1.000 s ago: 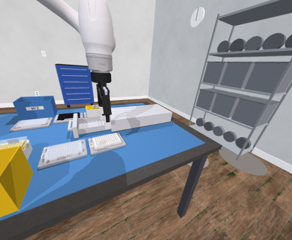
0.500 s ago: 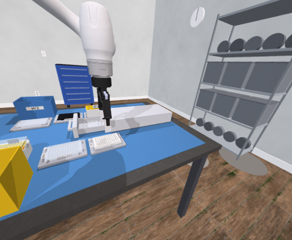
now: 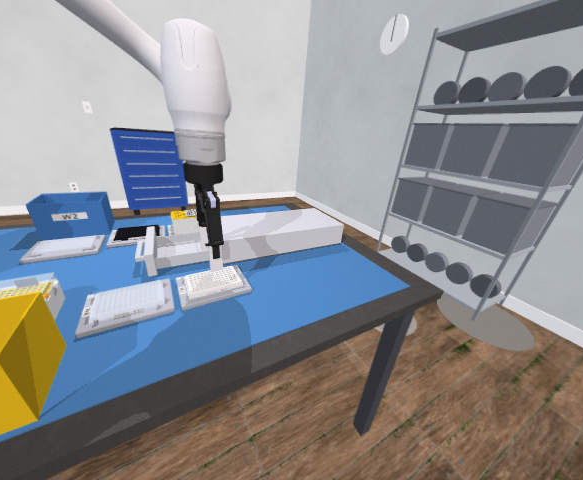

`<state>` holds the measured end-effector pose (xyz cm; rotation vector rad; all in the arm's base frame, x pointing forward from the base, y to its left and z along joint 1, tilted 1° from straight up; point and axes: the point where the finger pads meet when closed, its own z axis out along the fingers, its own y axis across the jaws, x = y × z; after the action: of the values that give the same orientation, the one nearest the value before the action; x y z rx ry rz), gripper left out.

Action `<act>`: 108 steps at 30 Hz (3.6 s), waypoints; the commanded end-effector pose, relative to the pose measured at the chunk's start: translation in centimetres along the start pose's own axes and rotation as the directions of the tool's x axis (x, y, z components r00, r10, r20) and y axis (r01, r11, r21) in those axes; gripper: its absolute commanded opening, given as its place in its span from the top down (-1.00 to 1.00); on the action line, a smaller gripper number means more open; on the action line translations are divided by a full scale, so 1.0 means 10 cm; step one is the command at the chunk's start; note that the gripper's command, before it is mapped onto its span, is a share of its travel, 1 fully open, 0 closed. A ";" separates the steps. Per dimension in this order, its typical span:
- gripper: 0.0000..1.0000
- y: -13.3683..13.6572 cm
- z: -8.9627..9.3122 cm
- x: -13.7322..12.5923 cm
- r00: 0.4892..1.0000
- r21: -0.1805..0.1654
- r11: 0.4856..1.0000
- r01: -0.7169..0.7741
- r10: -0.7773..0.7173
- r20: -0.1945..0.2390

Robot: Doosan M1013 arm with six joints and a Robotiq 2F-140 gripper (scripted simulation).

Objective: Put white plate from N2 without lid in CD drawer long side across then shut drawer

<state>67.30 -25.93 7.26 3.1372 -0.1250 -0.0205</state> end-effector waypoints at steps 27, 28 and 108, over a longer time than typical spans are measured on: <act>-0.33 0.00 0.35 0.00 1.000 0.000 1.000 0.000 0.000 0.000; -0.33 0.00 0.36 0.00 1.000 0.000 1.000 0.000 0.000 0.000; 1.00 0.00 0.67 0.00 1.000 0.000 1.000 0.000 0.000 0.000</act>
<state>67.22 -25.94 0.57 3.1371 -0.1250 -0.0204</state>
